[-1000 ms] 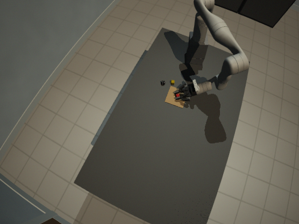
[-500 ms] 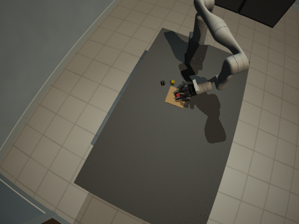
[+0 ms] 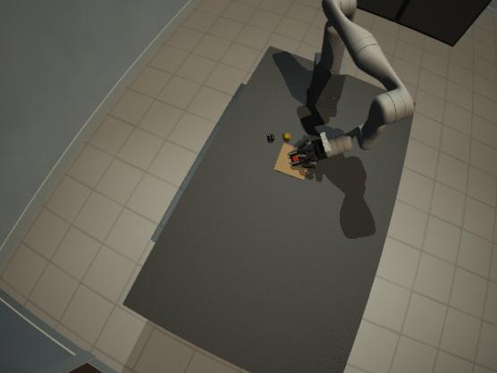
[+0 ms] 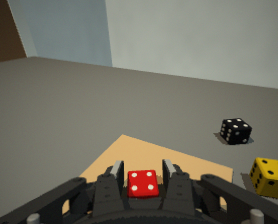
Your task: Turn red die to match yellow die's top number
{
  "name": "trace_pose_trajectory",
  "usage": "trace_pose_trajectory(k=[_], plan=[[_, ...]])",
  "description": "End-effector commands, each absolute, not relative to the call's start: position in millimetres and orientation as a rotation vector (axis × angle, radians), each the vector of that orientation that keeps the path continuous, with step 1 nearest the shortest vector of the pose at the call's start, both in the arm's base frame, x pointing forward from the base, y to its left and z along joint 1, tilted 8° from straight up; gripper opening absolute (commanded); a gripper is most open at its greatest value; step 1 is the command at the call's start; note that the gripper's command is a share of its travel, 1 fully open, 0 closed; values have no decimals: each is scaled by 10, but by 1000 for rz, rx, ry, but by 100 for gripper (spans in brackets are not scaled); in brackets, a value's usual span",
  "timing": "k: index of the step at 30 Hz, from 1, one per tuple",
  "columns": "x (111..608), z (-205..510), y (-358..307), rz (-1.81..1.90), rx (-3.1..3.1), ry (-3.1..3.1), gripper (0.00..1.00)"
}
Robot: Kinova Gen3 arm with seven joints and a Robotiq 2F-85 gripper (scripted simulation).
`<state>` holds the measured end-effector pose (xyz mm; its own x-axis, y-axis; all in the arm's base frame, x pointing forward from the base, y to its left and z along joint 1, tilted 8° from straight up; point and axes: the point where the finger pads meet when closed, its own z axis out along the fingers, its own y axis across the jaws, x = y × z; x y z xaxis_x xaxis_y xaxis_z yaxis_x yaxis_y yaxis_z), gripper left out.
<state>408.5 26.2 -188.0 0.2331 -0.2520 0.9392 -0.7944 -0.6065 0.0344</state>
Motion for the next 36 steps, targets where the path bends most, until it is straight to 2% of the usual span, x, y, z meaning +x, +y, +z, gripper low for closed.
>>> trace_pose_trajectory(k=[1,36], plan=[[4090,-1874,267,1372,1993,-957,41],[3809,-1703,644,1372,1993,-957,41]])
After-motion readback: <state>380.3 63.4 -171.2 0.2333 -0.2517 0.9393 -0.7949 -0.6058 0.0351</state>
